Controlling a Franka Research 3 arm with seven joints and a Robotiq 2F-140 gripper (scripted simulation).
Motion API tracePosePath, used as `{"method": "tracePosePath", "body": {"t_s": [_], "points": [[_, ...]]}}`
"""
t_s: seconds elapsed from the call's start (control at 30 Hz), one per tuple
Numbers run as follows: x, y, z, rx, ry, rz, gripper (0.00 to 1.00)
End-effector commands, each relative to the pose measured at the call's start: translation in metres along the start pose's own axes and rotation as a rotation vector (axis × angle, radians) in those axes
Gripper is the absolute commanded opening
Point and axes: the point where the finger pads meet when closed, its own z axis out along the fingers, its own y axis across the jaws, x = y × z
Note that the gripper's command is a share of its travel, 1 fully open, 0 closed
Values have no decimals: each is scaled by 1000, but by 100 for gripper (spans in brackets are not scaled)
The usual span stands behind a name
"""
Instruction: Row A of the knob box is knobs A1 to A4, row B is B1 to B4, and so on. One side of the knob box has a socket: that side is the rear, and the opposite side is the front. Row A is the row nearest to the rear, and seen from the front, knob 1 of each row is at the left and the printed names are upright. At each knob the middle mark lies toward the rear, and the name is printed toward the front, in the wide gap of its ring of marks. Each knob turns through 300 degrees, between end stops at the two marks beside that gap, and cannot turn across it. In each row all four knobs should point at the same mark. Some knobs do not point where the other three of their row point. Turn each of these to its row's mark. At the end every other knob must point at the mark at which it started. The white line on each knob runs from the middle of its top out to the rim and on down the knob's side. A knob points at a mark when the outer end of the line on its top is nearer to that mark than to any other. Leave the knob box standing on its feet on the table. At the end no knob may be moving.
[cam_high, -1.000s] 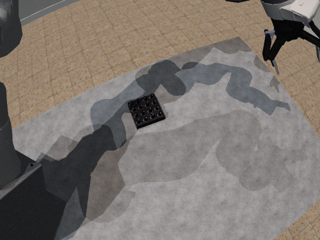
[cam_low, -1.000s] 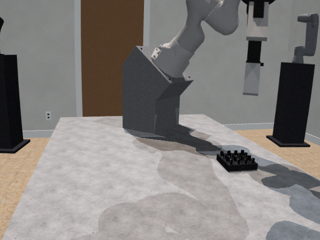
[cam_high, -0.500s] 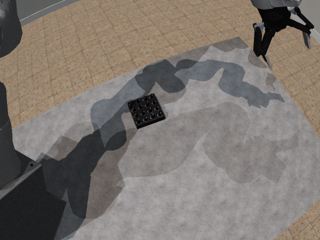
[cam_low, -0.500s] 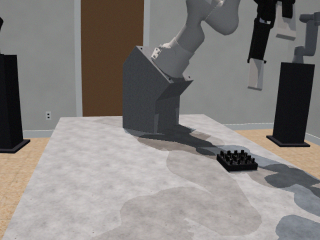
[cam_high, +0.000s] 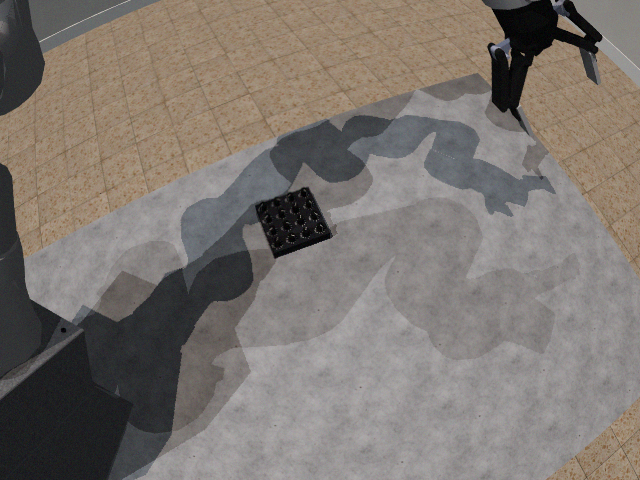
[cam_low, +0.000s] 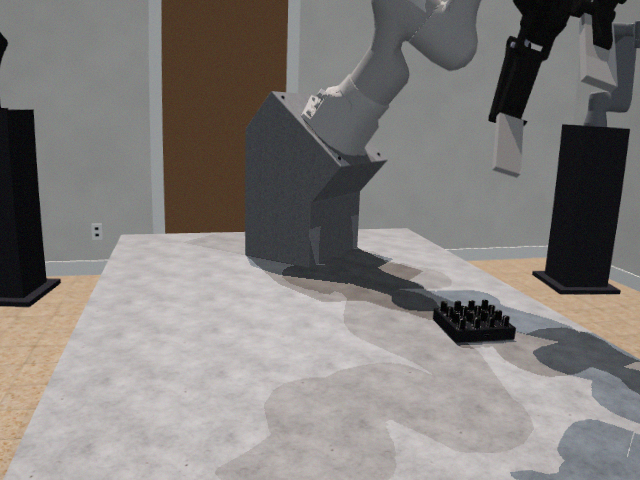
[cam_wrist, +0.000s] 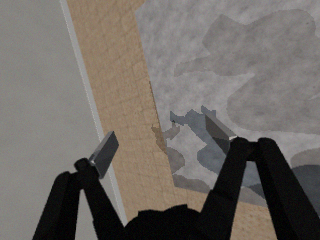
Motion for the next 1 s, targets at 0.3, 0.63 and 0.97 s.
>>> {"method": "tracePosePath", "body": {"t_s": [0.3,0.63,0.97], "points": [[-14,19,-10,31,-38,-256,100],[-23,38,-14,22,-53,-372,100],[-32,61,-17,10,-72,-484,100]]}}
